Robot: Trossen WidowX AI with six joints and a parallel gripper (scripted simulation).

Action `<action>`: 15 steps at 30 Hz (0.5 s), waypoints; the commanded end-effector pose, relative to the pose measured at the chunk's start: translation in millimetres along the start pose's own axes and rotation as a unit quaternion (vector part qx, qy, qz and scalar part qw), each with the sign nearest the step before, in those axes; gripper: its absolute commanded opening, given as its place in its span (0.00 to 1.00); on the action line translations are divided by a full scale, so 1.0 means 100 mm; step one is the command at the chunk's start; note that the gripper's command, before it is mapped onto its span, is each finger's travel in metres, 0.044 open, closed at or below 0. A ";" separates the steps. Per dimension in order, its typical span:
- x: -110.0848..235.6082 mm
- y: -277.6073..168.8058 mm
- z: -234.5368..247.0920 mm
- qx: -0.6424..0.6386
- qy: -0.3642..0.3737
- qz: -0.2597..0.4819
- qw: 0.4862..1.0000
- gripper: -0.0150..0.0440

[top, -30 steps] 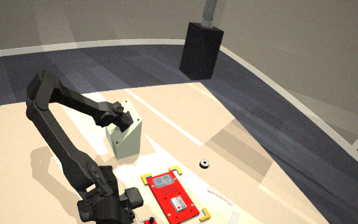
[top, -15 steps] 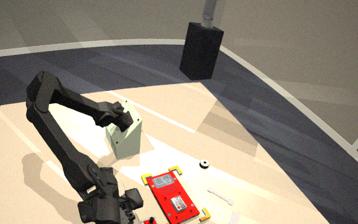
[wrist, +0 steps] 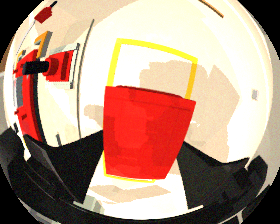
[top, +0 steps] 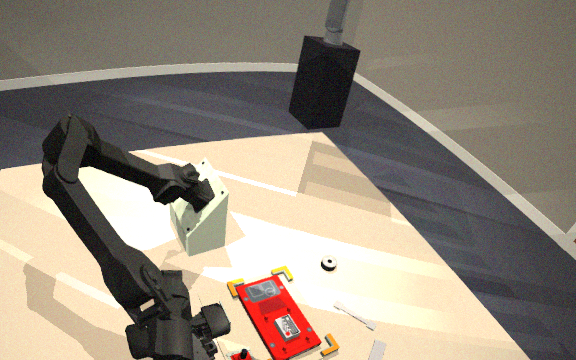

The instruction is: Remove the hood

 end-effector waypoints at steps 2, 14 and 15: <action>0.00 0.00 0.00 0.000 0.000 0.000 1.000 0.74; 0.66 0.02 0.01 0.000 0.002 0.001 1.000 1.00; 0.73 0.01 0.00 0.000 0.002 0.001 1.000 1.00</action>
Point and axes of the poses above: the point midway between the two fingers, 35 mm back from their tips, its own x axis back along the fingers, its own z axis across the jaws, y = z × x, the point moved 2 cm from there along x, back along the fingers, and after that the axes turned 9 degrees about x, right-handed, at the moved point
